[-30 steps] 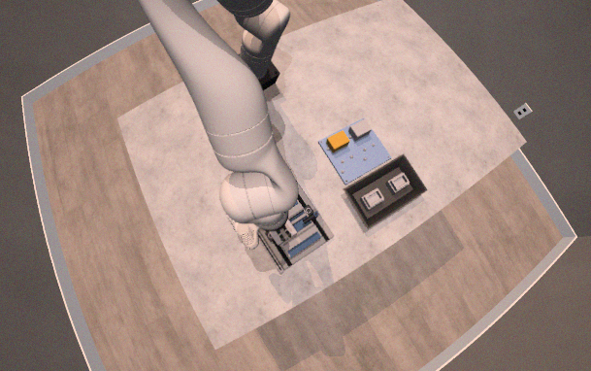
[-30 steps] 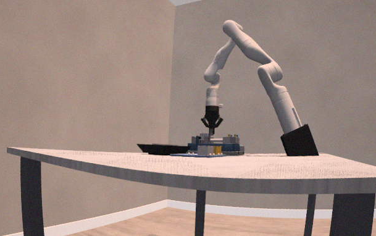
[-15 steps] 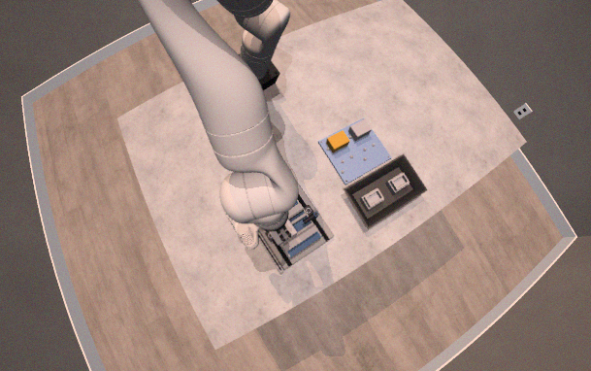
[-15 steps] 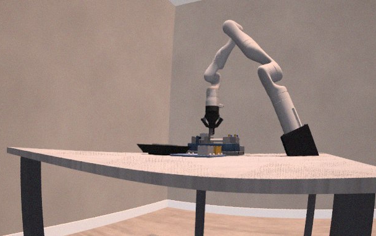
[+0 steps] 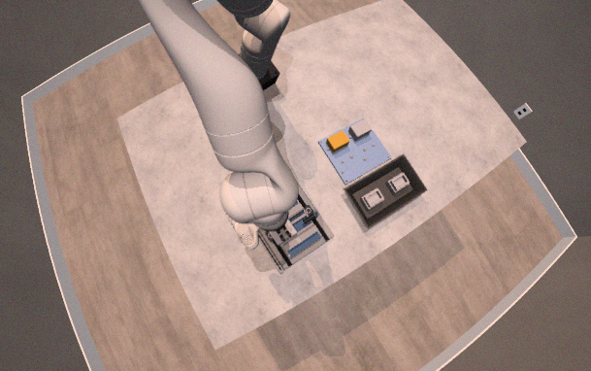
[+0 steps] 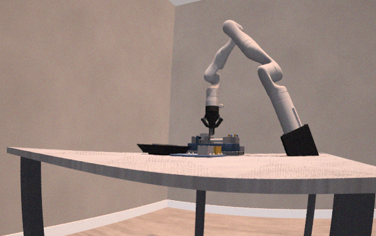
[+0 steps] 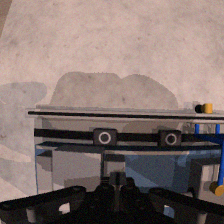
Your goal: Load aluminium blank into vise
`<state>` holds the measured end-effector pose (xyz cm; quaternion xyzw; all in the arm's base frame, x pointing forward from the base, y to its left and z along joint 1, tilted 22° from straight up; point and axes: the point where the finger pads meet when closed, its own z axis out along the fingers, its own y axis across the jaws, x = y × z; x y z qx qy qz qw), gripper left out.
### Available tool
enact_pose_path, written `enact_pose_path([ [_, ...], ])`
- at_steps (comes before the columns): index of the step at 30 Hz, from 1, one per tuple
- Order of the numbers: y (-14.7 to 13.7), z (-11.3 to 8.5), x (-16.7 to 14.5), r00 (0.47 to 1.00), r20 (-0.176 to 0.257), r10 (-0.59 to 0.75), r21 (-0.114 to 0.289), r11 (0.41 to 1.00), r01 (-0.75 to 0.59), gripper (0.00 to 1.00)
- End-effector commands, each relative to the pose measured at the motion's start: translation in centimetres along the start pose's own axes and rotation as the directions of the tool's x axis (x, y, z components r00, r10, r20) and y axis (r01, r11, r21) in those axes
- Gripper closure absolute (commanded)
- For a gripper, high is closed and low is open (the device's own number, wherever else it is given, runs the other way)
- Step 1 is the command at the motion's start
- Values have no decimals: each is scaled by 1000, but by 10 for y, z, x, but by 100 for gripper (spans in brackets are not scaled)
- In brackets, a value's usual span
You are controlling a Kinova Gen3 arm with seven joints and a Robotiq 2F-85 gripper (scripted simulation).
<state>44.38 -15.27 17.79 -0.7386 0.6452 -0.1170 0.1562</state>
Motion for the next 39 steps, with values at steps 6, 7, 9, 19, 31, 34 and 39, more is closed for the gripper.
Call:
enact_pose_path([
  [6, 0, 1, 1, 1000, -1, 6, 3, 1000, -6, 100],
  [7, -1, 1, 1, 1000, -1, 6, 3, 1000, -6, 100],
  [9, -1, 1, 1, 1000, -1, 6, 3, 1000, -6, 100],
  [19, -2, 1, 1, 1000, -2, 6, 5, 1000, -6, 100],
  [31, -2, 1, 1, 1000, 1, 7, -1, 1000, -7, 100],
  [34, -3, 1, 1, 1000, 2, 7, -3, 1000, -7, 100],
  [39, -4, 1, 1, 1000, 2, 7, -3, 1000, -7, 100],
])
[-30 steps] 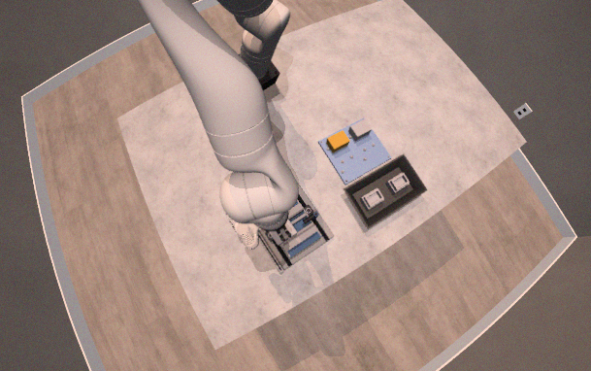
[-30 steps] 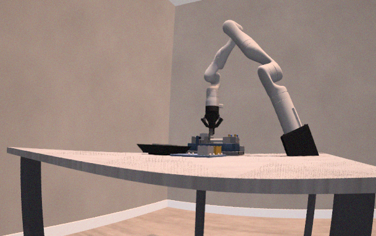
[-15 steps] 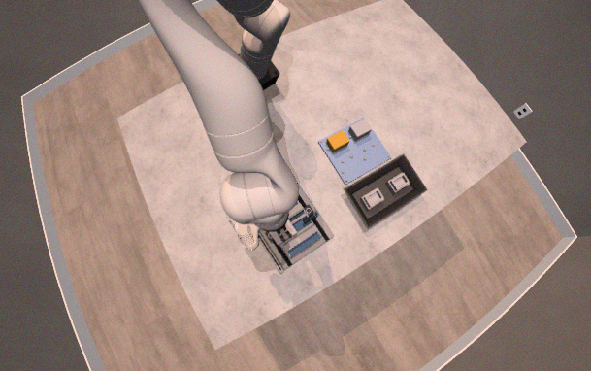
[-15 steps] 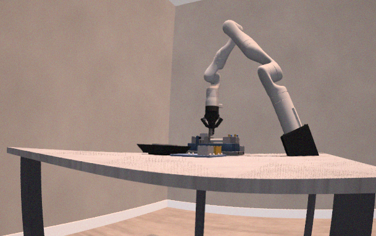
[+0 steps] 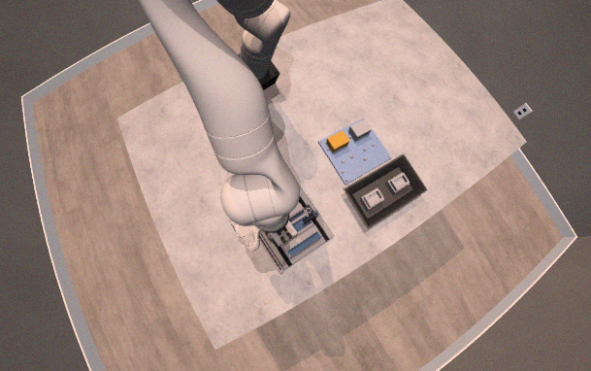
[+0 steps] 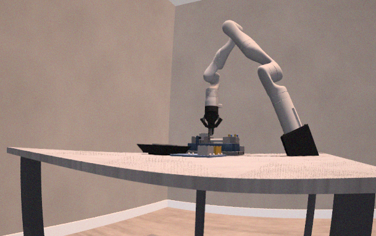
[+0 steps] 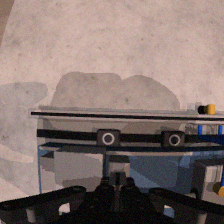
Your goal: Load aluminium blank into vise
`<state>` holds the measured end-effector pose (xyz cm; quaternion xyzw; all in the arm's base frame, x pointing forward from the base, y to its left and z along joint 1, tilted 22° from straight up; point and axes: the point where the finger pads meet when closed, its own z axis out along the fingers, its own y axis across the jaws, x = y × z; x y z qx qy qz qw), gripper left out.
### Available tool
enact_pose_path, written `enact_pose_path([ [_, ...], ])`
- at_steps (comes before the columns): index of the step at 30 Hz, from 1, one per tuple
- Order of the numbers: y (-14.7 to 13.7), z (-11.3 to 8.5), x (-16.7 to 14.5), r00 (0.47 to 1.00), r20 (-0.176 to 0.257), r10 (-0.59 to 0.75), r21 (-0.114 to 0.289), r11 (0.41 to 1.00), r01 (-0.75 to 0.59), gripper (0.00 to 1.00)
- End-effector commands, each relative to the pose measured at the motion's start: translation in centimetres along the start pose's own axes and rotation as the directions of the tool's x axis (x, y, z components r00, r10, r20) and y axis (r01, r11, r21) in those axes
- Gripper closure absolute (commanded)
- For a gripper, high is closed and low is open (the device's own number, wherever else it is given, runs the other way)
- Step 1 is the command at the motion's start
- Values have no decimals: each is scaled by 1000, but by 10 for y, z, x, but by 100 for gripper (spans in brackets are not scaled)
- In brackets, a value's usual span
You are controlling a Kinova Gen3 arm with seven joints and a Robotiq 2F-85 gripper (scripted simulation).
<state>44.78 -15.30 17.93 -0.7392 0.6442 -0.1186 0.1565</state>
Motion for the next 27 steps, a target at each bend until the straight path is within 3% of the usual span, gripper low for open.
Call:
enact_pose_path([
  [1, 0, 1, 0, 1000, 3, 10, -5, 1000, -10, 100],
  [27, -9, 1, 1, 1000, 1, 10, 1, 1000, -10, 100],
])
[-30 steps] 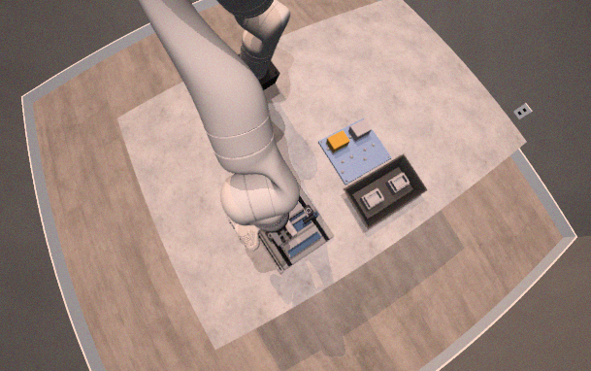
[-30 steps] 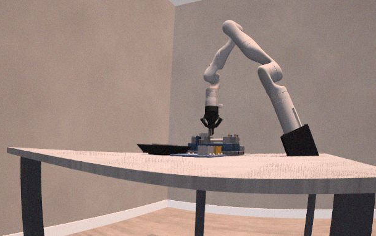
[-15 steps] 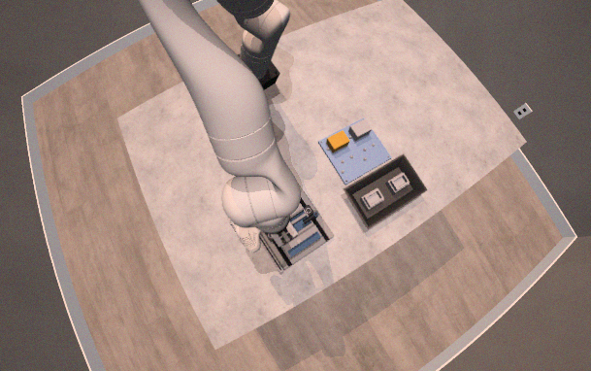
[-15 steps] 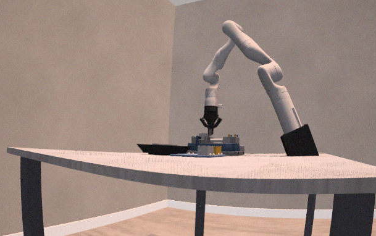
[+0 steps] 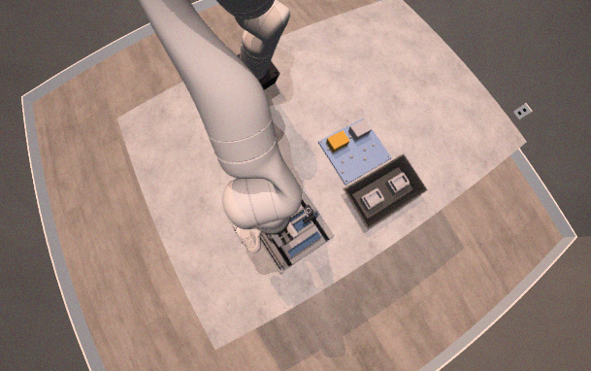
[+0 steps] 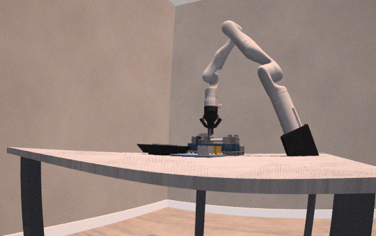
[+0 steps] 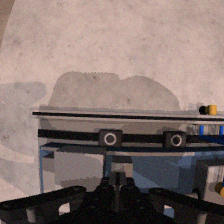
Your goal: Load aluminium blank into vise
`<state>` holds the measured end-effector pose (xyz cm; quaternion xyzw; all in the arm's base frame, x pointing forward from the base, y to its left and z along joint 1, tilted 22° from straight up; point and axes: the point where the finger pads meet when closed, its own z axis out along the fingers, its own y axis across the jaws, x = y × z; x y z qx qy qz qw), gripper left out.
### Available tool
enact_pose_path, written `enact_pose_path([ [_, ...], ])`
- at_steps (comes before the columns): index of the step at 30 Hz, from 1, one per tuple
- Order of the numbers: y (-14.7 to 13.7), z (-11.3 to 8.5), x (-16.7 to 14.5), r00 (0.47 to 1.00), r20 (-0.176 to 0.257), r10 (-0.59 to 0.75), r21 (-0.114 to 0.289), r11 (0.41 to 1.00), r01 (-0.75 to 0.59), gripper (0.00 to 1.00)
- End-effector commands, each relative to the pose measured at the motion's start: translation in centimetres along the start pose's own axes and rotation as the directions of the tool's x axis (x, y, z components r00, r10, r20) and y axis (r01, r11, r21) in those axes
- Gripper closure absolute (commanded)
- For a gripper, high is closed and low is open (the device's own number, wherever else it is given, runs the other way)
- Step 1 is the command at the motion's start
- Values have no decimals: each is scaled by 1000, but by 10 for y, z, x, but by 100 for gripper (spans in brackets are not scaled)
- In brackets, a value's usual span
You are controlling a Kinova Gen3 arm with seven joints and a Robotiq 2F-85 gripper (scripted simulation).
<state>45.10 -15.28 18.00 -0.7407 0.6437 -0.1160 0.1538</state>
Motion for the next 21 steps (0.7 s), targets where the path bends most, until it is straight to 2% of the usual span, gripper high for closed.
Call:
enact_pose_path([
  [1, -6, 0, 0, 1000, 1, 12, 9, 1000, -12, 100],
  [21, -11, 1, 1, 1000, 0, 13, 11, 1000, -13, 100],
])
